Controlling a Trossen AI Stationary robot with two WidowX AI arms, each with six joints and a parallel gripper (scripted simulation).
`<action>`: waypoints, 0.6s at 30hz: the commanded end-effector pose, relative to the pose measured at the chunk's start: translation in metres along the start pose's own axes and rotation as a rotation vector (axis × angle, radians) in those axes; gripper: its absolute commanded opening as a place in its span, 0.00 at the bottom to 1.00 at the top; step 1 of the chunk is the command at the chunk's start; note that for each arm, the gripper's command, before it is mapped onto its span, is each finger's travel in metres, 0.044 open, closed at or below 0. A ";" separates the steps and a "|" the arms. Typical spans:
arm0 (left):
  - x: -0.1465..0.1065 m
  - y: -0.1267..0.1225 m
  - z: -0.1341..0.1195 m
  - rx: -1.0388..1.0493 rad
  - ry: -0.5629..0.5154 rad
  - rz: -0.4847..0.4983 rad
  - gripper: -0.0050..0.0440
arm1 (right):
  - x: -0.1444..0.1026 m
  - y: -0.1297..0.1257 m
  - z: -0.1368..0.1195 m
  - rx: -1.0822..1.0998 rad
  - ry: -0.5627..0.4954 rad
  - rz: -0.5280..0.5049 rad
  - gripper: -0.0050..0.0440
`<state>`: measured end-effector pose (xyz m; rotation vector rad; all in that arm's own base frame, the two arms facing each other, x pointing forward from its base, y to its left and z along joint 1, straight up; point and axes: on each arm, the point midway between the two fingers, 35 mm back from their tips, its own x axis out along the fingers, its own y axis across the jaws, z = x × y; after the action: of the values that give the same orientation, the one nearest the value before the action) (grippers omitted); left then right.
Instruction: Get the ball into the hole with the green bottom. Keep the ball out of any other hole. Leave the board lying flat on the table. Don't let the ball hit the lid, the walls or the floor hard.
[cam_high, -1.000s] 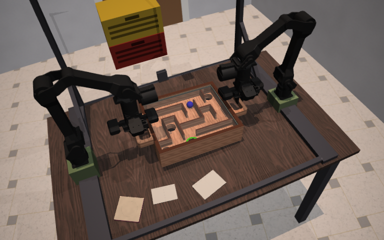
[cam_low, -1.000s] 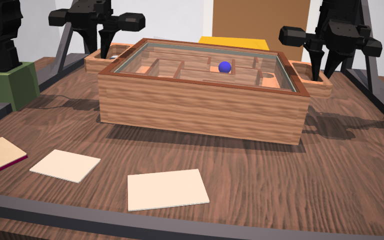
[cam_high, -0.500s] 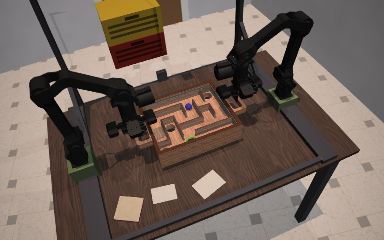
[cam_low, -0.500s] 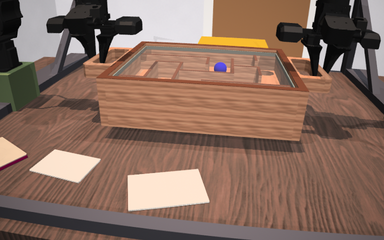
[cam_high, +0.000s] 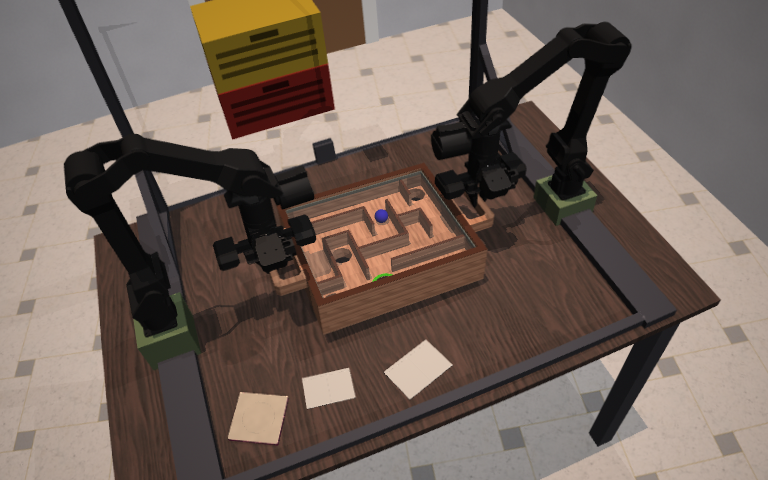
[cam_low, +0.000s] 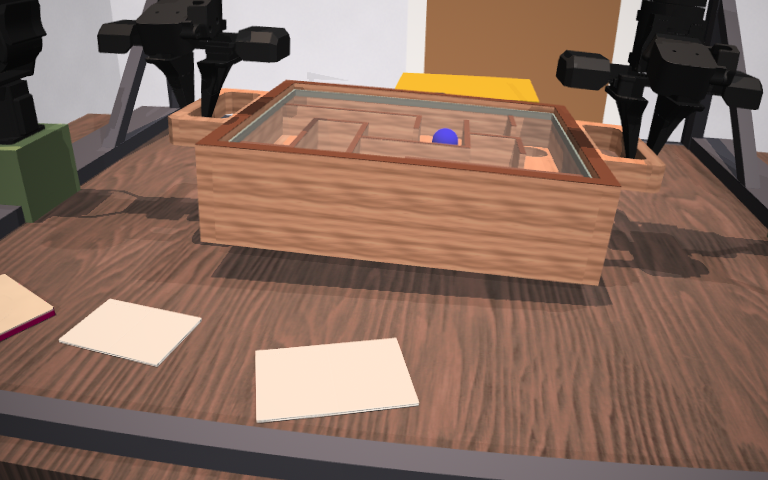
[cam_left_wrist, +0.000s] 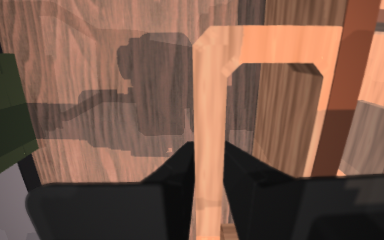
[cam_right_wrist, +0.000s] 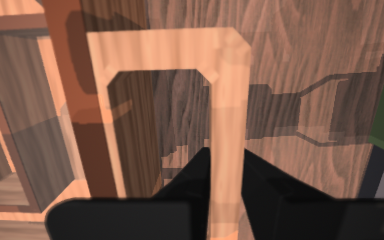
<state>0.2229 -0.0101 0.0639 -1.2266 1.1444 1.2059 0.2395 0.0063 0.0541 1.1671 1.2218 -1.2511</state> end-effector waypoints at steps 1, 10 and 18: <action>-0.015 -0.009 0.002 0.003 0.038 -0.002 0.00 | -0.002 0.001 0.002 -0.002 0.032 0.058 0.00; -0.008 -0.004 0.003 0.002 0.063 -0.041 0.00 | -0.013 0.008 0.004 -0.003 0.059 0.042 0.00; -0.005 -0.002 0.001 -0.002 0.025 -0.045 0.00 | -0.016 0.009 0.002 0.001 0.024 0.037 0.00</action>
<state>0.2231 -0.0075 0.0619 -1.2583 1.1676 1.1796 0.2394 0.0041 0.0543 1.1895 1.2580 -1.2407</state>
